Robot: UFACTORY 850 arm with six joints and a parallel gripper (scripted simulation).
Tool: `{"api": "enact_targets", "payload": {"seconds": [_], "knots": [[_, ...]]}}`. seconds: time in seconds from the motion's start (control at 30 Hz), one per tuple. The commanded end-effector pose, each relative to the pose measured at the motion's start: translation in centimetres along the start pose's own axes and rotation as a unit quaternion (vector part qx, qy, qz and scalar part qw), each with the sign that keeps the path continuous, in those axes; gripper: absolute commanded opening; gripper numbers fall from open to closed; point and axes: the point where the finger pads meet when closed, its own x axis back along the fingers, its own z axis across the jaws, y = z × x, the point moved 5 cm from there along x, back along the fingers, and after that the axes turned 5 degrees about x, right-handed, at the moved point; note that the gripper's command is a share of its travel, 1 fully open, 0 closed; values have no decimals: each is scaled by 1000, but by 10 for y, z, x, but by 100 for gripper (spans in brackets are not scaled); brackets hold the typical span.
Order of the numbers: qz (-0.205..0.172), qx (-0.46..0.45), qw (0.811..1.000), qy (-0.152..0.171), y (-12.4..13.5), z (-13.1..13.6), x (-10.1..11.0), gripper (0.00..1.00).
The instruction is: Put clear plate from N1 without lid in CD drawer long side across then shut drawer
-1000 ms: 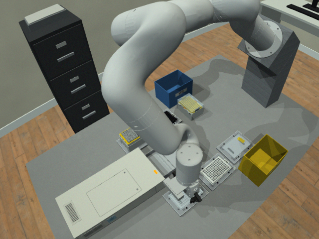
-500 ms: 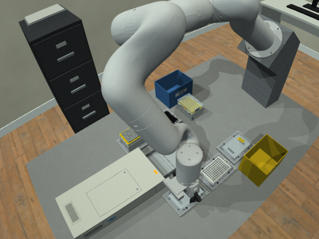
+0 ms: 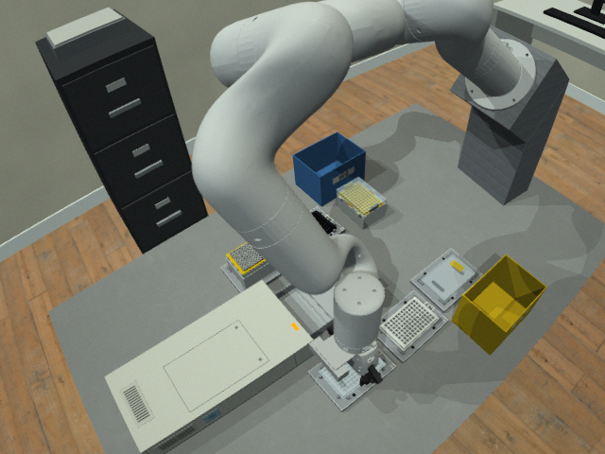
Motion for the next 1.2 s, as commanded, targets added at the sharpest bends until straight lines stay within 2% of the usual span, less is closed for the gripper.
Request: {"api": "enact_targets", "payload": {"seconds": [0.0, 0.83, 1.17], "knots": [[0, 0, 1000, 0, -1, 0, 0, 0], [0, 0, 1000, 0, -1, 0, 0, 0], [0, 0, 1000, 0, -1, 0, 7, 0]]}}
